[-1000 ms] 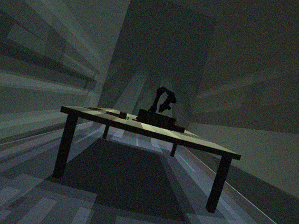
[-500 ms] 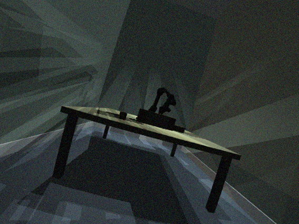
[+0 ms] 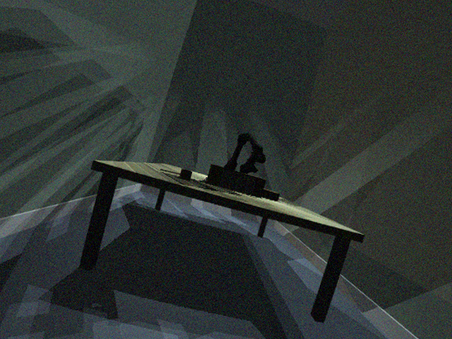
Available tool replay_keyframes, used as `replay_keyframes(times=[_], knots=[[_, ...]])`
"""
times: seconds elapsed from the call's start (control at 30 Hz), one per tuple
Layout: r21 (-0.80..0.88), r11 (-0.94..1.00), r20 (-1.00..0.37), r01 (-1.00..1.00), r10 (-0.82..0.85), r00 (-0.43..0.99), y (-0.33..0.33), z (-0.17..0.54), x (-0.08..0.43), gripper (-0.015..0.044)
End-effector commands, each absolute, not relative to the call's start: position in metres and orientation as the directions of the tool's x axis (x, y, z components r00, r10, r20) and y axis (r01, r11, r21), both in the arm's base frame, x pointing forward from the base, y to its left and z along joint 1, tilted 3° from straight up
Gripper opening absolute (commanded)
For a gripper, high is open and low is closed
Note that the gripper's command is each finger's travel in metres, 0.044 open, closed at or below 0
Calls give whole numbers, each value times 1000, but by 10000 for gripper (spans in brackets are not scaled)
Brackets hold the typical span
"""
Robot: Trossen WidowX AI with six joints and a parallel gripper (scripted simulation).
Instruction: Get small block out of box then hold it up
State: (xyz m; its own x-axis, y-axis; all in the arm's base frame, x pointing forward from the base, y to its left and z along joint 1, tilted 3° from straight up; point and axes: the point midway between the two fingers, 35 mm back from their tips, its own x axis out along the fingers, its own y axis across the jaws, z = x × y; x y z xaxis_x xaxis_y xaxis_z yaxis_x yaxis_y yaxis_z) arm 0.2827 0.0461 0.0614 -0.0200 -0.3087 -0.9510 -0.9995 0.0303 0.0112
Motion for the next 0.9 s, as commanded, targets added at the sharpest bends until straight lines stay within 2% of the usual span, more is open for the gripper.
replay_keyframes(times=[0.0,0.33,0.87], knots=[[25,34,-950,-999,-309,-35,46,51,279,400],[13,30,-951,-999,-309,-21,45,52,282,400],[14,30,-950,-999,-313,-23,7,50,280,400]])
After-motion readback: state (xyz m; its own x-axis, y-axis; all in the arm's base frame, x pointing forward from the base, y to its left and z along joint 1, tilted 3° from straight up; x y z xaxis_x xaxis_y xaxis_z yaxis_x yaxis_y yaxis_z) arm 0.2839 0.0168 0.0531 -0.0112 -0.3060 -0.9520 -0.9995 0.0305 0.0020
